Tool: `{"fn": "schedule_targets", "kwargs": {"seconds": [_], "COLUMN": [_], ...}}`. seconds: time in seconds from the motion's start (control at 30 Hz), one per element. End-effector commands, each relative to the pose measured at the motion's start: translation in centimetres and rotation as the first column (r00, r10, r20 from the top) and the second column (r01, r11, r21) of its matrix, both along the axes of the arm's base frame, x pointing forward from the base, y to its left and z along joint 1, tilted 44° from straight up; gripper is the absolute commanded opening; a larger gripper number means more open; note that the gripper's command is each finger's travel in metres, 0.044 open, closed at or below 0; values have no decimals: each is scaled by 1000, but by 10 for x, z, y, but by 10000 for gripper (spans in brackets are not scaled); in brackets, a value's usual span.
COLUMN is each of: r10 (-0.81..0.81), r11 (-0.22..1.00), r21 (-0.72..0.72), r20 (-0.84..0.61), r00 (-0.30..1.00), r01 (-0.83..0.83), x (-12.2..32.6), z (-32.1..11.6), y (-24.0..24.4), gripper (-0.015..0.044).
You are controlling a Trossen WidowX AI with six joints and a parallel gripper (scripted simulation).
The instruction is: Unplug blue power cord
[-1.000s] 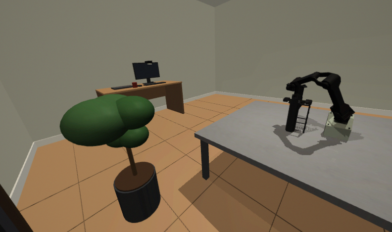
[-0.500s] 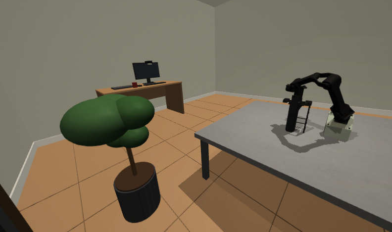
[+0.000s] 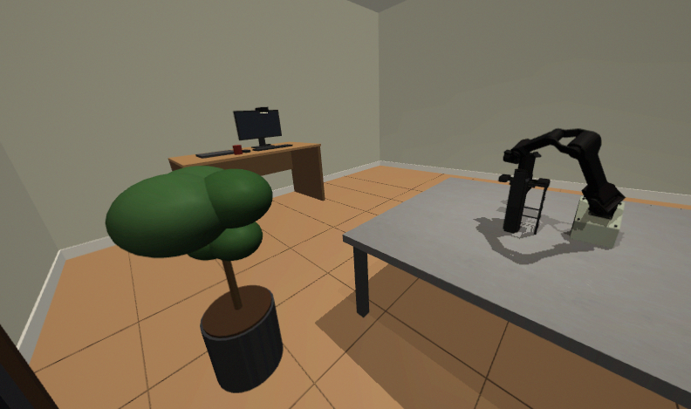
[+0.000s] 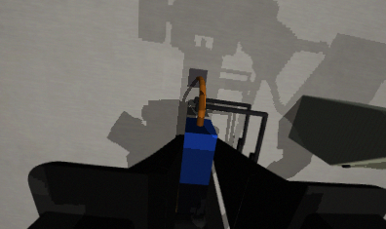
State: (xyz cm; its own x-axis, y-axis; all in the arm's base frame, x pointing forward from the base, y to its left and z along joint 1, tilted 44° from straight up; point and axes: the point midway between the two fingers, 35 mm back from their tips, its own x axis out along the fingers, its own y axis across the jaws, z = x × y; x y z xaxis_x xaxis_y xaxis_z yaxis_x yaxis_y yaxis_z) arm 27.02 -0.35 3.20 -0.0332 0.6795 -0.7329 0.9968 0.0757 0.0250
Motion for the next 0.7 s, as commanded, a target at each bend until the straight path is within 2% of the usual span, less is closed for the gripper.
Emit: {"fn": "schedule_targets", "kwargs": {"seconds": [0.0,0.67], "r10": [0,-2], "r11": [1000,1000], "r21": [0,-2], "r20": [1,1], "r00": [1000,1000], "r01": [0,2], "x": [0,4], "z": [0,-17], "y": [0,-20], "gripper": [8,0]}}
